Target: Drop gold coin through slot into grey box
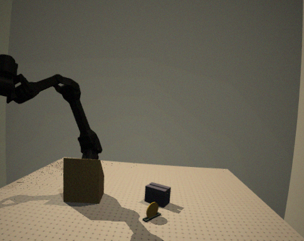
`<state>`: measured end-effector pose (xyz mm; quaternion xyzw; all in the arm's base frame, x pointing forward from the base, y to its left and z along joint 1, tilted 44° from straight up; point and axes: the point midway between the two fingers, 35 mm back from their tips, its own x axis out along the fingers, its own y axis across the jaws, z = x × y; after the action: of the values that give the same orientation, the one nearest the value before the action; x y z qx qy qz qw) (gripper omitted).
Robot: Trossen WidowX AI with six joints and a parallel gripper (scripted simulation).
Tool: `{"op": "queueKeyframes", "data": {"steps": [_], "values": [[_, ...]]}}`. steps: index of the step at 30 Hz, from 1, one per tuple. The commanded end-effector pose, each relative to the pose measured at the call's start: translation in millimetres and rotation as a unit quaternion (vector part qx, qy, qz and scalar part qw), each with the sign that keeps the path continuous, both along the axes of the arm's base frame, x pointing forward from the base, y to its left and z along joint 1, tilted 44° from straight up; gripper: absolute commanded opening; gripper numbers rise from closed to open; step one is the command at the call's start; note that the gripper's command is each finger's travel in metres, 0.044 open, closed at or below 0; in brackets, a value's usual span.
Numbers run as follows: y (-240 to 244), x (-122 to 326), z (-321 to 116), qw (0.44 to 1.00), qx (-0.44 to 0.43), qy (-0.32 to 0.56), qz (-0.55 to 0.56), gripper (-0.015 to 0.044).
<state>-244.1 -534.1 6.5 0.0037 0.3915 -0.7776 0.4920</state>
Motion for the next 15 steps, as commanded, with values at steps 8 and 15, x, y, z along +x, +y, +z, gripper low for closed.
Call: {"op": "queueKeyframes", "data": {"steps": [8,15], "values": [[-17,107,-35,0.985,0.099,-0.009,0.142,0.0190],[-3,223,-69,0.936,0.198,-0.015,0.290,0.0161]]}}
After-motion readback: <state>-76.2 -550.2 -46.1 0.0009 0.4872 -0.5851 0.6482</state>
